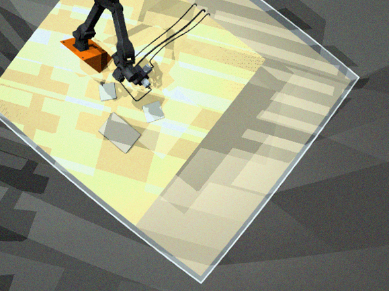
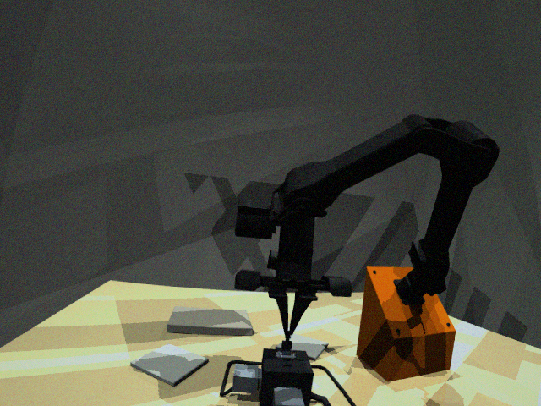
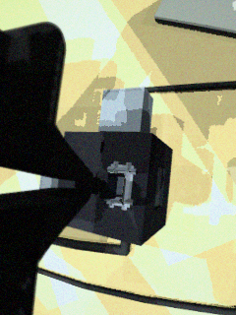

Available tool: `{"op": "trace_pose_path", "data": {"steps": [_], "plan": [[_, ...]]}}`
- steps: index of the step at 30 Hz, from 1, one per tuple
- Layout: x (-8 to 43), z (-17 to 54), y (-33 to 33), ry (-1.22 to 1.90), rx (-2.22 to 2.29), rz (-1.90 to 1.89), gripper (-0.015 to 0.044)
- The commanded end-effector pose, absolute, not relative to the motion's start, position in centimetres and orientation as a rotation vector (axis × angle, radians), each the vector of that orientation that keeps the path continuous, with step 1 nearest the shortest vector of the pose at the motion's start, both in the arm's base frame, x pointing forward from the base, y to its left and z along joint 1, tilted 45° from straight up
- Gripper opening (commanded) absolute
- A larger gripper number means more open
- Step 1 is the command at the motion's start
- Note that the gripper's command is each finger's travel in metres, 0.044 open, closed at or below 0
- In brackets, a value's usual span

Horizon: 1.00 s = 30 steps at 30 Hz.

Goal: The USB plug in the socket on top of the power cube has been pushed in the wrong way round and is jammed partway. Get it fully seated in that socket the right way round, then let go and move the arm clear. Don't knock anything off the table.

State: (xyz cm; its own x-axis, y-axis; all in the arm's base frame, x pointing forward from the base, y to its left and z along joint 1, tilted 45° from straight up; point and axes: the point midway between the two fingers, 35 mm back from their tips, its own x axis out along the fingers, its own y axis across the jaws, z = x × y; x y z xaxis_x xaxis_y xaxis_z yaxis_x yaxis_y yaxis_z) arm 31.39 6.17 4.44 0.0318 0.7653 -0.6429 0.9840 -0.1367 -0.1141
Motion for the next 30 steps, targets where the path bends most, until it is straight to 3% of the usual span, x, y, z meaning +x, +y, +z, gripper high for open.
{"op": "trace_pose_path", "data": {"steps": [1,30], "plan": [[31.41,4.41,6.25,1.778,1.961,-0.831,0.0],[31.41,4.16,6.5,1.778,1.961,-0.831,0.0]]}}
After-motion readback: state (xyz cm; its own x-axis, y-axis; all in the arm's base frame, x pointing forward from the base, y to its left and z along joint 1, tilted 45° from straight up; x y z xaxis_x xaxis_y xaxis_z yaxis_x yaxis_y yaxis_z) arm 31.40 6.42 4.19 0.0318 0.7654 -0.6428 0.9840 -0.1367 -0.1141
